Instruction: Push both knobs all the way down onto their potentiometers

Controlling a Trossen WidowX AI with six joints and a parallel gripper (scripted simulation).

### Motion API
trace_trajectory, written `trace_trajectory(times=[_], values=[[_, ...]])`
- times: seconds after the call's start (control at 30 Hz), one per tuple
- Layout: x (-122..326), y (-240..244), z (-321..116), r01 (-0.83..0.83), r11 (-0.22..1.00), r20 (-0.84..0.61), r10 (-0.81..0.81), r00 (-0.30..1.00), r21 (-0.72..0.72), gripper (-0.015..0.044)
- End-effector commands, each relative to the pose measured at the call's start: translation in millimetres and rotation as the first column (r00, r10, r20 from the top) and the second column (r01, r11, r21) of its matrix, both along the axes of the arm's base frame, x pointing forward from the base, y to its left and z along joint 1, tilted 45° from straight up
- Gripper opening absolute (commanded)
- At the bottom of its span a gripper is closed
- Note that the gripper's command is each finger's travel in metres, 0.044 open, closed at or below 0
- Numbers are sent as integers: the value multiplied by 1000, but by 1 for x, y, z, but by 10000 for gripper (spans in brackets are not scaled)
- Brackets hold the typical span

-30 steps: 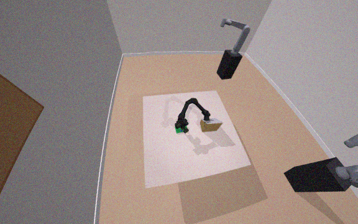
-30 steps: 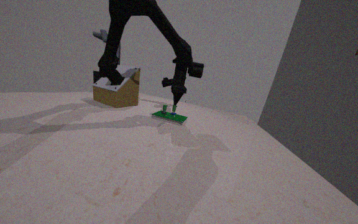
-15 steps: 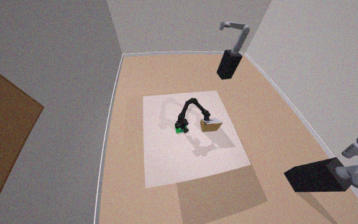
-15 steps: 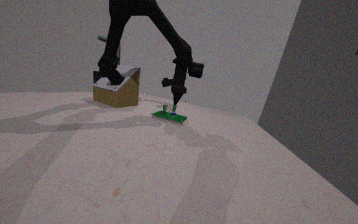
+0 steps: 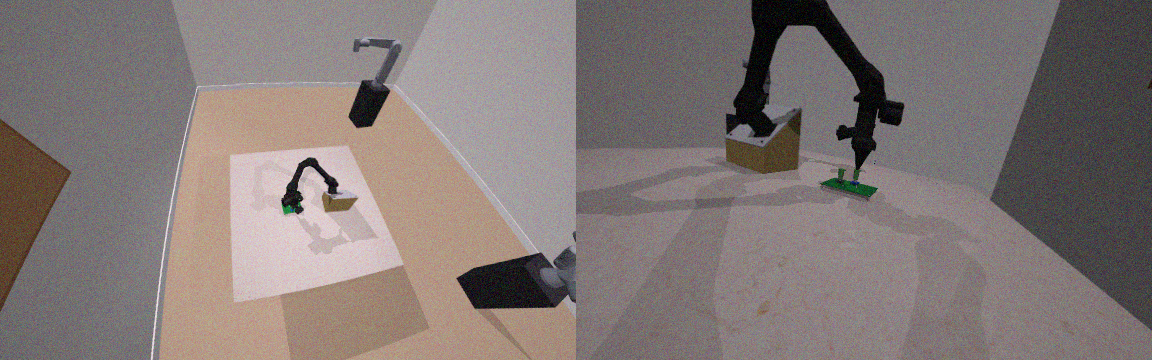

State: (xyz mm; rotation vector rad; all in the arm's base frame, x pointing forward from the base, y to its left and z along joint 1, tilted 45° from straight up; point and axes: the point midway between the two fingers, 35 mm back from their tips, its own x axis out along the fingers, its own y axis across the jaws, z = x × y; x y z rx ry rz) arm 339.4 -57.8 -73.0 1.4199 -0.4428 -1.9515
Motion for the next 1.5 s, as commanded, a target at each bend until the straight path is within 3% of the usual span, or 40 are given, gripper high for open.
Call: trace_trajectory(times=[0.0,1.47], values=[[0,-3,-2,1,1000,1,-1,1000,-5,0],[-1,-7,-6,8,1000,2,-8,1000,-11,0]])
